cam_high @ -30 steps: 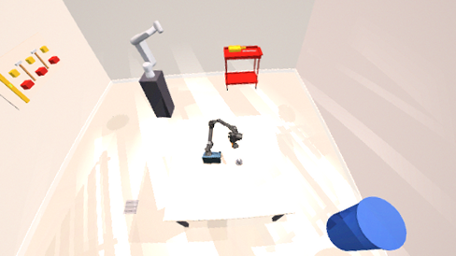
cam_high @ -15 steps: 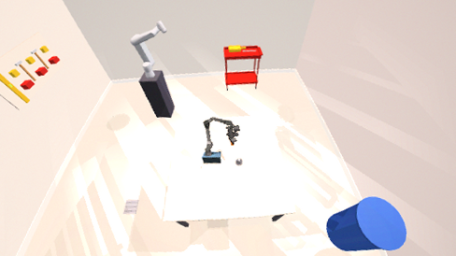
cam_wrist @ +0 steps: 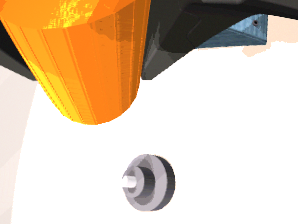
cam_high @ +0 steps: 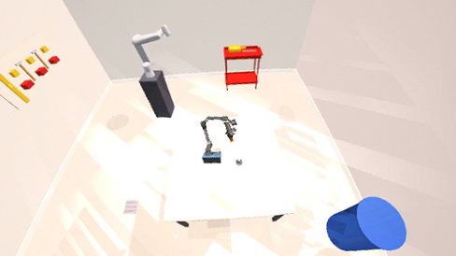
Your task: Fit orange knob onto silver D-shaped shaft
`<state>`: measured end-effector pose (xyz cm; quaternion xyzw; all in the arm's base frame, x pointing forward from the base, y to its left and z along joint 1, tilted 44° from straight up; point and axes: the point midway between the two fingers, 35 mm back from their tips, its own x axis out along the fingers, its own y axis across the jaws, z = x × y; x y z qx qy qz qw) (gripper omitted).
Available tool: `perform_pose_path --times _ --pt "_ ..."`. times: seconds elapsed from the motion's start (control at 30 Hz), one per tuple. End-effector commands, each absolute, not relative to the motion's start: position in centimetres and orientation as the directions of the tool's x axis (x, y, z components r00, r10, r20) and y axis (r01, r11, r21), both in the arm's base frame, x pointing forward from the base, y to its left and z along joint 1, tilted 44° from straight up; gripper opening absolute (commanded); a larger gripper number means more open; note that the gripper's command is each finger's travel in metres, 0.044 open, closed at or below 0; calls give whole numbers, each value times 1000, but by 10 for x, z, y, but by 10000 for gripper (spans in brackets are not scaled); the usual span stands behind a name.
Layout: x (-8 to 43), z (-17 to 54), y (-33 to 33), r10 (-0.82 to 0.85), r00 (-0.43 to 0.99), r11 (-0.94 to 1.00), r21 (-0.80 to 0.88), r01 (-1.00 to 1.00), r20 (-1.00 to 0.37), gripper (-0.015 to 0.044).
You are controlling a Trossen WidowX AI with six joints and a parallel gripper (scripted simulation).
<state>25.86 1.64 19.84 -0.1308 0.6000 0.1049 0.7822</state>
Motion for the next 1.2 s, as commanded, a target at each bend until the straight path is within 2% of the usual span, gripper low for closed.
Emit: perform_pose_path --times 0.0,0.63,1.17 --pt "257 210 12 -74 293 943 -162 -289 -953 0" --pt "254 216 14 -218 336 921 -307 -239 -916 0" --pt "254 216 15 -183 326 927 -274 -258 -927 0"
